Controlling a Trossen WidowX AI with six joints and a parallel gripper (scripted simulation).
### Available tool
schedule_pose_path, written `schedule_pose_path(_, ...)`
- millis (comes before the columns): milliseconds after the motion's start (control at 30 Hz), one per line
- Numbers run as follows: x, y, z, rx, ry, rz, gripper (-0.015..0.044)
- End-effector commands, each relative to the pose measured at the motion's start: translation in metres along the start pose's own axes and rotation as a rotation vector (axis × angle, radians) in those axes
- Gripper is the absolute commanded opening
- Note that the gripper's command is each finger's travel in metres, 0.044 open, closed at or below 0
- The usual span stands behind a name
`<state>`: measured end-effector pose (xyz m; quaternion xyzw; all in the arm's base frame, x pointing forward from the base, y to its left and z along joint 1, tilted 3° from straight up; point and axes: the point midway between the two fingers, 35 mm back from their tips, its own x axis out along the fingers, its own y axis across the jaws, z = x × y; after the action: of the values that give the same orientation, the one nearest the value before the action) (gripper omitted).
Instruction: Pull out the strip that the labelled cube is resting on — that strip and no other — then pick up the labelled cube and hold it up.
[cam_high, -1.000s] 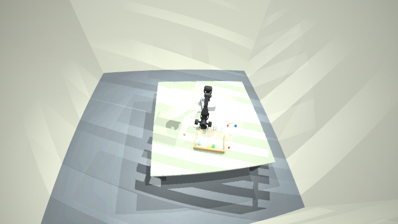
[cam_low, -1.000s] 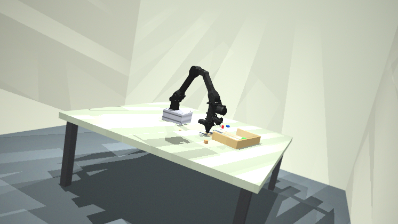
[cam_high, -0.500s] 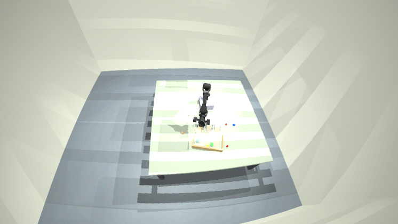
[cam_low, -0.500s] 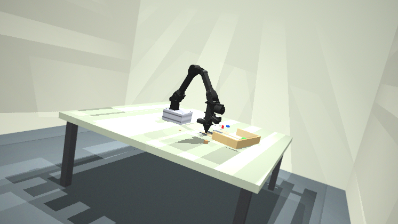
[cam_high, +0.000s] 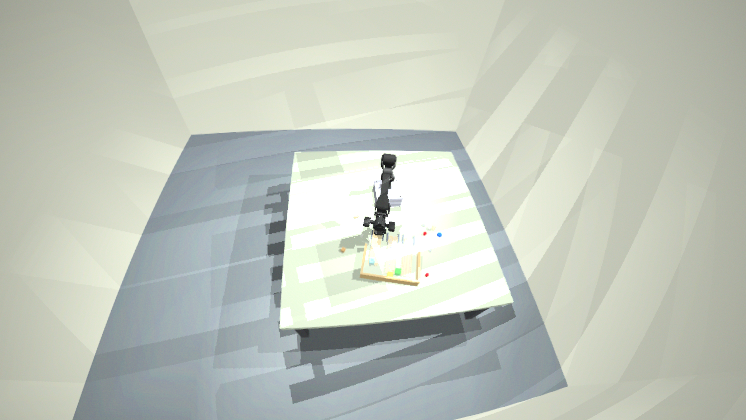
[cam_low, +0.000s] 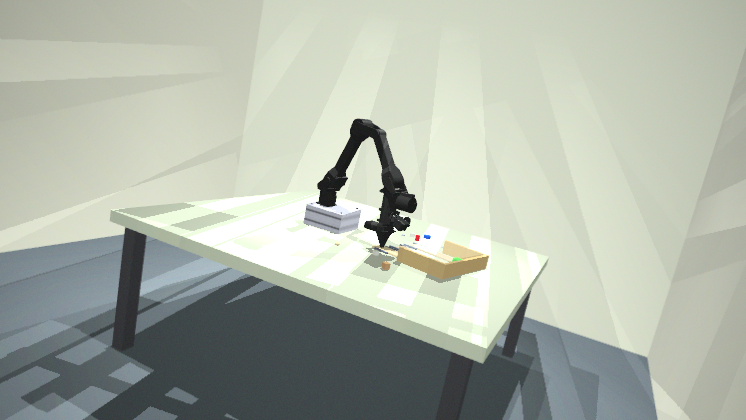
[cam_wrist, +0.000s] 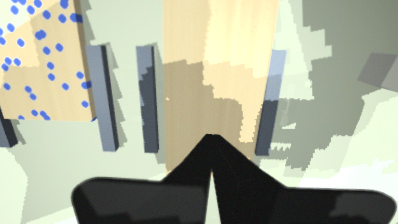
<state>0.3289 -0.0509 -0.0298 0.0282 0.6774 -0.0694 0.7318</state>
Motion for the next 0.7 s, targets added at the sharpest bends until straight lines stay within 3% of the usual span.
schedule_pose_path(0,0.004,0.000,-0.014,-0.003,0.027,0.000,0.0000)
schedule_pose_path(667,0.004,-0.001,-0.043,-0.003,0.030,0.000,0.0000)
